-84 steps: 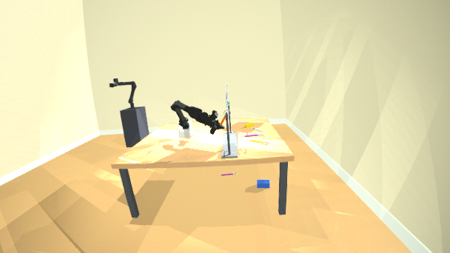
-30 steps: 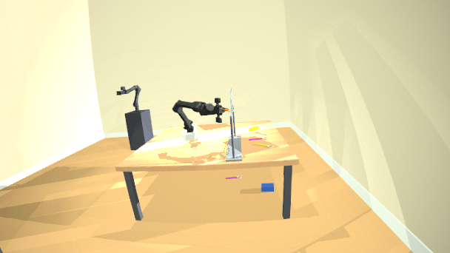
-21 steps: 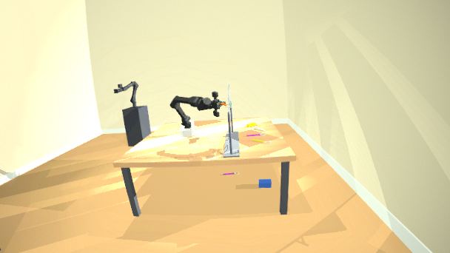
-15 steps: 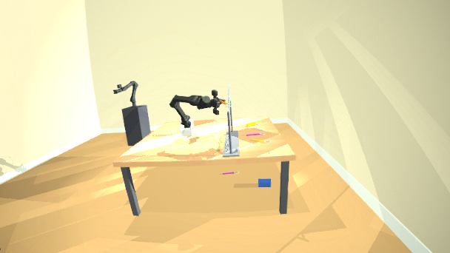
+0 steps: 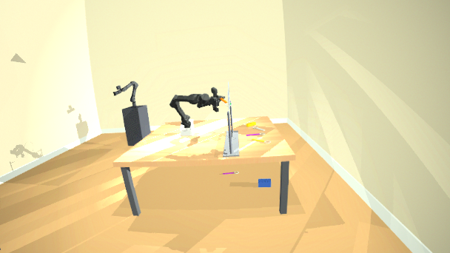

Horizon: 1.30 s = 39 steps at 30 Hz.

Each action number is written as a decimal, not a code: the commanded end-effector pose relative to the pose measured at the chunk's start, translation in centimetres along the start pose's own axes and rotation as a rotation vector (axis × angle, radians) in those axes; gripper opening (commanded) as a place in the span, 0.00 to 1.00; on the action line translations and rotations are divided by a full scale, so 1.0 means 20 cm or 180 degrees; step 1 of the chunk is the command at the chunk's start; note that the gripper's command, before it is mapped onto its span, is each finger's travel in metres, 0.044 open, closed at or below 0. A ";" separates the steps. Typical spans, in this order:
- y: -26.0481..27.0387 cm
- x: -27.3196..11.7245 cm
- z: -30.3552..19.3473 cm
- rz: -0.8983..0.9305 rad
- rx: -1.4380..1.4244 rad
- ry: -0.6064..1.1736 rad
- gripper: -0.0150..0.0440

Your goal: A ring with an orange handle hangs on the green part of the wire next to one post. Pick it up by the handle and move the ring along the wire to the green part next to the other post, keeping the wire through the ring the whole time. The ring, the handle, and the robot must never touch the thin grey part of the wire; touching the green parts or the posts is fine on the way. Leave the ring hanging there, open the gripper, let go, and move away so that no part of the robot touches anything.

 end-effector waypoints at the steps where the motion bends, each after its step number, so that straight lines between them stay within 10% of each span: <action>1: 0.05 0.00 -0.01 0.0093 0.0105 0.0037 0.00; 39: 0.12 -0.02 -0.01 -0.0316 -0.0556 -0.0071 0.00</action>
Point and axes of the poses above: the point midway between the two fingers, 35 mm back from their tips, its own x axis out along the fingers, its own y axis across the jaws, z = x × y, the point moved 5 cm from there along -x, back along the fingers, and after that the axes turned 13 degrees about x, right-handed, at the moved point
